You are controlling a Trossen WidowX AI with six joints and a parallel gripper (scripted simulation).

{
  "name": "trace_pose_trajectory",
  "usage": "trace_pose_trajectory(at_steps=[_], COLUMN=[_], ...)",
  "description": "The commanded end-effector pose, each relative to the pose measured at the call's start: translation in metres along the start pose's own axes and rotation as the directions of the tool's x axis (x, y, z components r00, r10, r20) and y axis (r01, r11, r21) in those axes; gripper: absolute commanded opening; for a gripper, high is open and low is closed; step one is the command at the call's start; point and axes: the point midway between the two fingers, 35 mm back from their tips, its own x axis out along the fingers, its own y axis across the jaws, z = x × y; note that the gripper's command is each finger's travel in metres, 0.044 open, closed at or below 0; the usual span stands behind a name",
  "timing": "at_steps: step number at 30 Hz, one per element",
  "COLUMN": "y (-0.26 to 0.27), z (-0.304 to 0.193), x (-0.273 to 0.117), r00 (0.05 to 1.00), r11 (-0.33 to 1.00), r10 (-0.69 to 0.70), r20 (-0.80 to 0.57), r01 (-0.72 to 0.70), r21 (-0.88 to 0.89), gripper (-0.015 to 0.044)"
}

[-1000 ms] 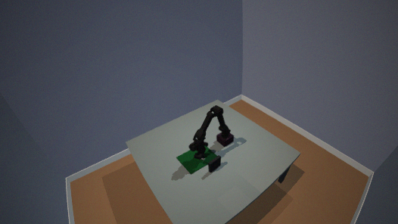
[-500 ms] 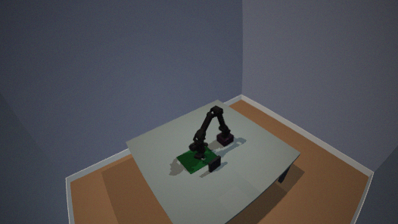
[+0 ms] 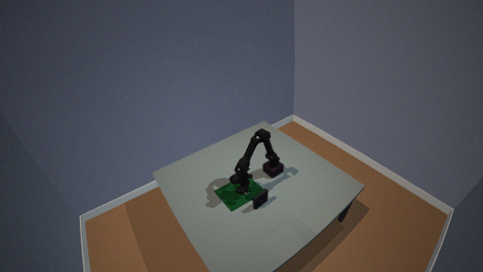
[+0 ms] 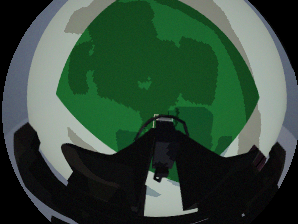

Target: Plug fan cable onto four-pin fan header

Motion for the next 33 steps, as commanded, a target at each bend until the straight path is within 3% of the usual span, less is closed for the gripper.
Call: trace_pose_trajectory(at_steps=[1, 9, 19, 22, 26, 33], y=[0.0, 0.0, 0.0, 0.0, 0.0, 0.0], z=[0.0, 0.0, 0.0, 0.0, 0.0, 0.0], x=[0.004, 0.008, 0.004, 0.001, -0.048, -0.051], r00=[1.0, 1.0, 1.0, 1.0, 1.0, 1.0], r11=[1.0, 1.0, 1.0, 1.0, 1.0, 1.0], r10=[-0.001, -0.001, 0.001, 0.001, -0.001, -0.001], r20=[0.0, 0.0, 0.0, 0.0, 0.001, 0.001], r01=[0.001, 0.001, -0.001, -0.001, 0.001, 0.001], r21=[0.001, 0.001, 0.0, 0.0, 0.001, 0.001], gripper=[0.0, 0.0, 0.026, 0.026, 0.026, 0.026])
